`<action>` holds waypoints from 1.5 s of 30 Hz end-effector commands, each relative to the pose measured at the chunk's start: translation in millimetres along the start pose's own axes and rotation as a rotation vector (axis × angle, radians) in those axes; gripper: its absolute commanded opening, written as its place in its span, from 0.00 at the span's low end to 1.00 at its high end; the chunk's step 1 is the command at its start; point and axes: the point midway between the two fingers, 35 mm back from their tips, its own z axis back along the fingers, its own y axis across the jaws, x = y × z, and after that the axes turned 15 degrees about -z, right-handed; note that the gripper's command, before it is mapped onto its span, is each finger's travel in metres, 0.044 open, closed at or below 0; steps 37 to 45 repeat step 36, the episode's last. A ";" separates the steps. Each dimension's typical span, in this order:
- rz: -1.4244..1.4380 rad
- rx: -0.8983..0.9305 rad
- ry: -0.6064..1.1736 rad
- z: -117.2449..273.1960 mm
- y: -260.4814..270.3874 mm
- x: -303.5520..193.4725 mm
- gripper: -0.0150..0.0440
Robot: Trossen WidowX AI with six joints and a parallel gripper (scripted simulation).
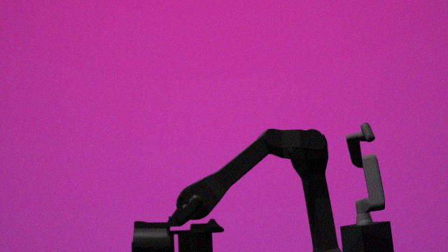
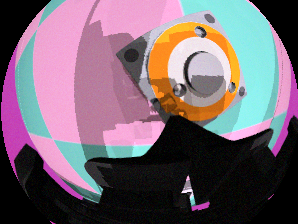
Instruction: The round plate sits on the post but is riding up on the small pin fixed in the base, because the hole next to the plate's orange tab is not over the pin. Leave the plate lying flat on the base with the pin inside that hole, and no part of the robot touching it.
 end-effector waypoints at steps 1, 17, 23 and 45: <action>-0.007 0.006 -0.005 0.5 3.9 3.3 0.25; -0.001 0.003 -0.006 36.0 1.2 0.7 0.25; -0.001 0.003 -0.006 36.0 1.2 0.7 0.25; -0.001 0.003 -0.006 36.0 1.2 0.7 0.25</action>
